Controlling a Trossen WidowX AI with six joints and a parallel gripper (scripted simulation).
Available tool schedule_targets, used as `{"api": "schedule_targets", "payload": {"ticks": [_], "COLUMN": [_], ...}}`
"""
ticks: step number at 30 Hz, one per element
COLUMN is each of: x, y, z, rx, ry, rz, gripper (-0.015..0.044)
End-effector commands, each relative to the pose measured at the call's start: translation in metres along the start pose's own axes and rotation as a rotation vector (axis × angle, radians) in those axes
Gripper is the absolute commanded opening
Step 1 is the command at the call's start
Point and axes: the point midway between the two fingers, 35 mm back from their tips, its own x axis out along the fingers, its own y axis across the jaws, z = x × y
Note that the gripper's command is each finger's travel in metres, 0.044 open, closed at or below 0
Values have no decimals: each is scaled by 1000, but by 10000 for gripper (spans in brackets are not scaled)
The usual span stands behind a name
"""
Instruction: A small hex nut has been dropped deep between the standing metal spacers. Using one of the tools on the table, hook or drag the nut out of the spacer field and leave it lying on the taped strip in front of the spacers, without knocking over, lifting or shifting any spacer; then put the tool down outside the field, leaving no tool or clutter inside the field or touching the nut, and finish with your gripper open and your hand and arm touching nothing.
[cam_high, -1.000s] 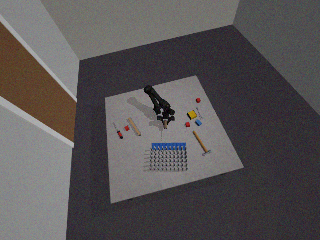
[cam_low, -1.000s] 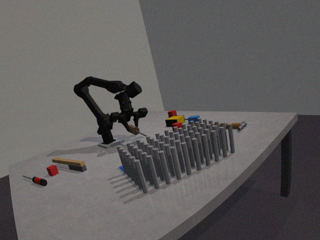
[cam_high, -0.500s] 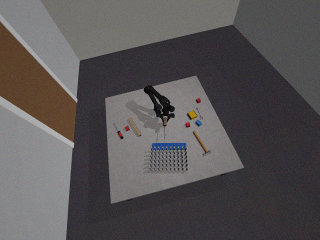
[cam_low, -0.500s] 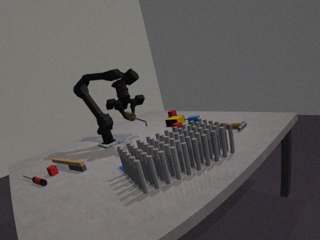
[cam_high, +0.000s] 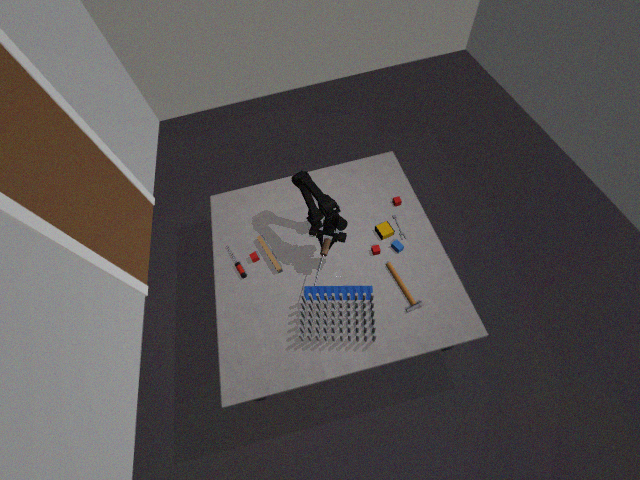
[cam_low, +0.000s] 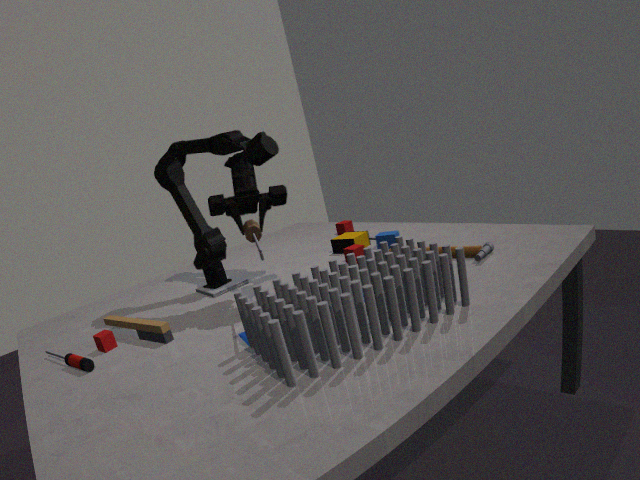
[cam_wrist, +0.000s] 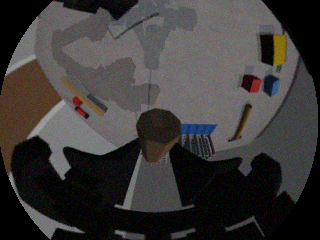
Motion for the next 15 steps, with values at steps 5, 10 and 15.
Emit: {"api": "schedule_targets", "payload": {"ticks": [5,10,15], "x": [7,15,23], "y": [20,33,49], "z": [-35,-56,-75], "rx": [201,303,401], "ry": [-7,-20,-33], "rz": [109,178,248], "gripper": [0,0,0]}}
